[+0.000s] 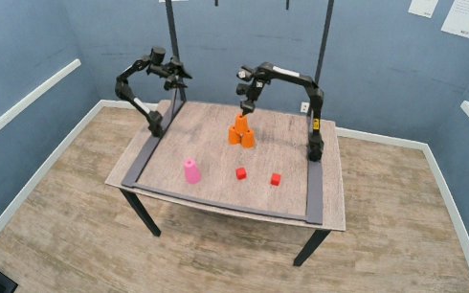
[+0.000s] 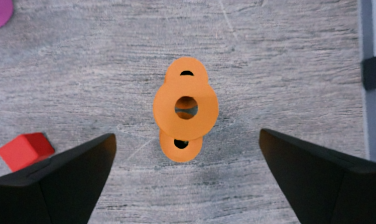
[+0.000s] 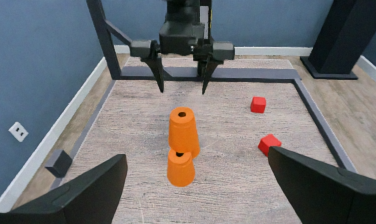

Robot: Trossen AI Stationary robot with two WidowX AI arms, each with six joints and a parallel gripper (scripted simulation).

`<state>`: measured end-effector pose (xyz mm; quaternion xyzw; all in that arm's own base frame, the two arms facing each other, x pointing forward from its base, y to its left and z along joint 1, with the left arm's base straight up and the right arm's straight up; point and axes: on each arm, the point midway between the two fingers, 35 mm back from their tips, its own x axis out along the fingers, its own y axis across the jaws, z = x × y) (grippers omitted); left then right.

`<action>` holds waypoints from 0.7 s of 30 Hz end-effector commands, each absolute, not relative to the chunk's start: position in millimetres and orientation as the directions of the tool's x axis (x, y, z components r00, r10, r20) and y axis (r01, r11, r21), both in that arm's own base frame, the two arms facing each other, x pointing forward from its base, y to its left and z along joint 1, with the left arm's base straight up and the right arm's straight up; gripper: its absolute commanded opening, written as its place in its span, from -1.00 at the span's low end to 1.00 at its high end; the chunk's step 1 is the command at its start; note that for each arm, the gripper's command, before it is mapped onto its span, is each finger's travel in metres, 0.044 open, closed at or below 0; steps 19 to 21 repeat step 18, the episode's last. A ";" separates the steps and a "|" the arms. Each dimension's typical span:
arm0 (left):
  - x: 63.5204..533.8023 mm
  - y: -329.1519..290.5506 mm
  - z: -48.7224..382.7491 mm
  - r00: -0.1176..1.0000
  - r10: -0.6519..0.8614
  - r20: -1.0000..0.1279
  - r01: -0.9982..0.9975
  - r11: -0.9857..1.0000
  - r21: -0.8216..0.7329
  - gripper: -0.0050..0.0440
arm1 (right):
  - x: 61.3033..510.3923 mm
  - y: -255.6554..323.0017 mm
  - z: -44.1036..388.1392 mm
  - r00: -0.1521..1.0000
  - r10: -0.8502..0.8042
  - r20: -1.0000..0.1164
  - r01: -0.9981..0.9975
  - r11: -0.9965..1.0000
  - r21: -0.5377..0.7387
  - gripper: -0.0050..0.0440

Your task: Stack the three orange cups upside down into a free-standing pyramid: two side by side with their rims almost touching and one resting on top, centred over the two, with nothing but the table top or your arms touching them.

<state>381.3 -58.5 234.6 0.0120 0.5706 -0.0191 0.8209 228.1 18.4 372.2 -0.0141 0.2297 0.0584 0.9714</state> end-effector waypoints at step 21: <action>380.0 -64.7 250.5 0.366 -0.054 -0.929 0.145 0.989 -0.001 0.84 | 225.6 17.3 380.3 0.899 0.104 -0.426 -0.116 0.993 -0.001 0.84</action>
